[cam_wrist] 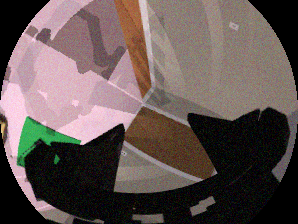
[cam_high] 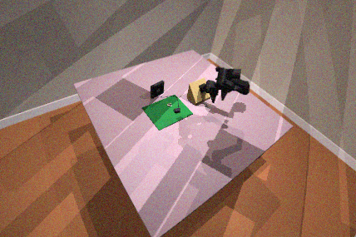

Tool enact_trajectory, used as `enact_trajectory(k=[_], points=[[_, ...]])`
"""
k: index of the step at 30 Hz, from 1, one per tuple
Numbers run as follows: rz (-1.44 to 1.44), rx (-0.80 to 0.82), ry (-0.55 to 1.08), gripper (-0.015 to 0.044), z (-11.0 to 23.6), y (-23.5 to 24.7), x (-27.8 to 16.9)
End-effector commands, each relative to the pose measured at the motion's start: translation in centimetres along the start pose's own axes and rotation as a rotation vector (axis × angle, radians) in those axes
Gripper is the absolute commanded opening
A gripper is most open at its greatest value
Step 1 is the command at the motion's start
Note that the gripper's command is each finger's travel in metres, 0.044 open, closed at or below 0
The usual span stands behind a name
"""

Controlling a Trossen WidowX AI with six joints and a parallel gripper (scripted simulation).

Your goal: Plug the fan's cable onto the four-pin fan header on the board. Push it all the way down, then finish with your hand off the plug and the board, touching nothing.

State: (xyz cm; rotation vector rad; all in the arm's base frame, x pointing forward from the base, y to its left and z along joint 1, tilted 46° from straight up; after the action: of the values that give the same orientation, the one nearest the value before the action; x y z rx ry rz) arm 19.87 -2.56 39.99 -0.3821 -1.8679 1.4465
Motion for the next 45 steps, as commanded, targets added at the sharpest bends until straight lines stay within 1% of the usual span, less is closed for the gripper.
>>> enact_trajectory(k=[1,2,4,5,7,13,15,18,22,25,28,31,34,37,39,45], points=[[0.000,0.000,0.000,0.0426,0.0,0.0,0.0],[0.000,0.000,0.000,0.0440,0.0,0.0,0.0],[0.000,0.000,0.000,0.0440,0.0,0.0,0.0],[-0.014,-0.007,0.005,0.0414,0.0,0.0,-0.3],[-0.105,-0.051,0.047,0.0361,-0.3,-0.1,-2.3],[-0.075,-0.038,0.157,0.0210,-0.8,1.6,-7.4],[-0.062,-0.015,0.199,0.0210,-1.0,2.6,-9.1],[-0.030,0.068,0.285,0.0210,-1.2,5.3,-12.5],[0.017,0.247,0.361,0.0210,-1.2,9.9,-15.8],[0.051,0.404,0.368,0.0210,-1.0,13.4,-17.2],[0.078,0.545,0.340,0.0210,-0.7,16.3,-17.8],[0.104,0.690,0.275,0.0210,-0.2,19.2,-17.8],[0.127,0.832,0.170,0.0210,0.4,21.9,-17.3],[0.145,0.953,0.030,0.0210,1.1,24.2,-16.3],[0.149,0.982,-0.013,0.0210,1.3,24.7,-16.0],[0.149,0.983,-0.015,0.0210,1.3,24.7,-16.0]])
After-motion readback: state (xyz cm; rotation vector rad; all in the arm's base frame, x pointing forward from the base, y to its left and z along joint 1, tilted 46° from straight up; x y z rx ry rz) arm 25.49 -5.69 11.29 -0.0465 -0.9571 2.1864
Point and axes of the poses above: the point midway between the two fingers, 35 mm back from their tips, its own z axis back along the fingers, its own y axis across the jaws, x = y × z, the point moved 5 cm from there along z, back along the fingers, and after that the axes turned 14 degrees about -z, right-handed, at the moved point
